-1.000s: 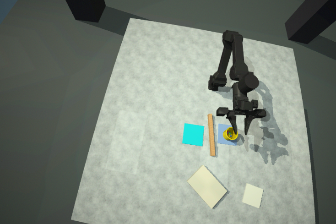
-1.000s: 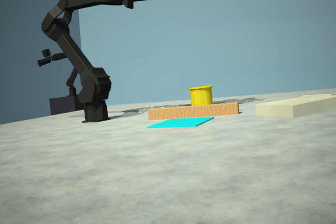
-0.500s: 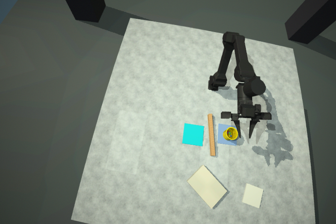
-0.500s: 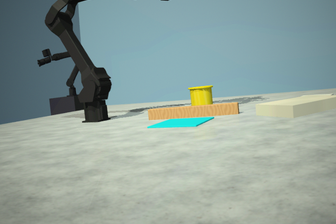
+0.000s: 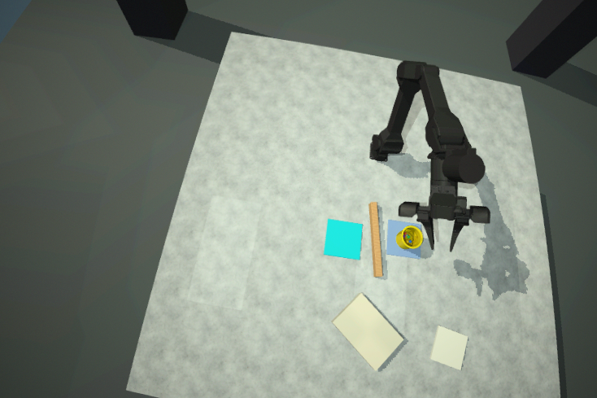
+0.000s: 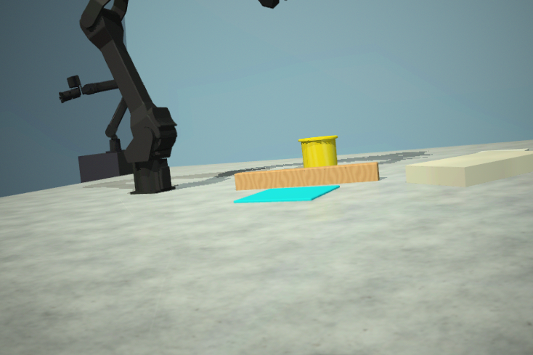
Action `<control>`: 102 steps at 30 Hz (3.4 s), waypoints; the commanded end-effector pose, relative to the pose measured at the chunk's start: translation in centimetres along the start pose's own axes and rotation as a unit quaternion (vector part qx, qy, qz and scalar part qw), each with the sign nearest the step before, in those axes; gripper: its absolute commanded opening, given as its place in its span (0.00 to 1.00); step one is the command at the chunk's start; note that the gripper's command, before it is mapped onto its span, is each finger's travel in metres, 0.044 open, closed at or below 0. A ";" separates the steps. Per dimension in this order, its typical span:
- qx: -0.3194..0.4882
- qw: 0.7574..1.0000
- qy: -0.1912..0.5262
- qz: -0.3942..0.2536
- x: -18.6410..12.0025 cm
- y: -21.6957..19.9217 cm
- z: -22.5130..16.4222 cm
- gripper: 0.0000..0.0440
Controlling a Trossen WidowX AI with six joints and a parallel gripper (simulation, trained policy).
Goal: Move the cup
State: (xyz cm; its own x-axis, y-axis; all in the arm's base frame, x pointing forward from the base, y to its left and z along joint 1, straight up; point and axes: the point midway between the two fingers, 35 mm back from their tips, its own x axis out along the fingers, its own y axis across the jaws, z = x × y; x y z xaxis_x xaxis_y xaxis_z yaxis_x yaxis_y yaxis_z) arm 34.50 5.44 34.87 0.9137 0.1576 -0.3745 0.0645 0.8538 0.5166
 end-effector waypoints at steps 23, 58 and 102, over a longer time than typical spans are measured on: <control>0.176 0.971 0.142 -0.083 2.1 1.3 -3.3 0.39; 0.265 0.866 0.286 -0.312 3.5 -2.7 -11.5 0.34; 0.239 0.754 0.335 -0.512 4.2 -10.2 -22.1 0.43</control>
State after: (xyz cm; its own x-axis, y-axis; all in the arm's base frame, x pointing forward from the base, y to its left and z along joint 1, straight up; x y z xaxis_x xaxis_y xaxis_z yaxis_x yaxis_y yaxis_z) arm 28.98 8.49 11.80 -0.1009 -0.1011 -0.9897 0.8820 0.4511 -0.1360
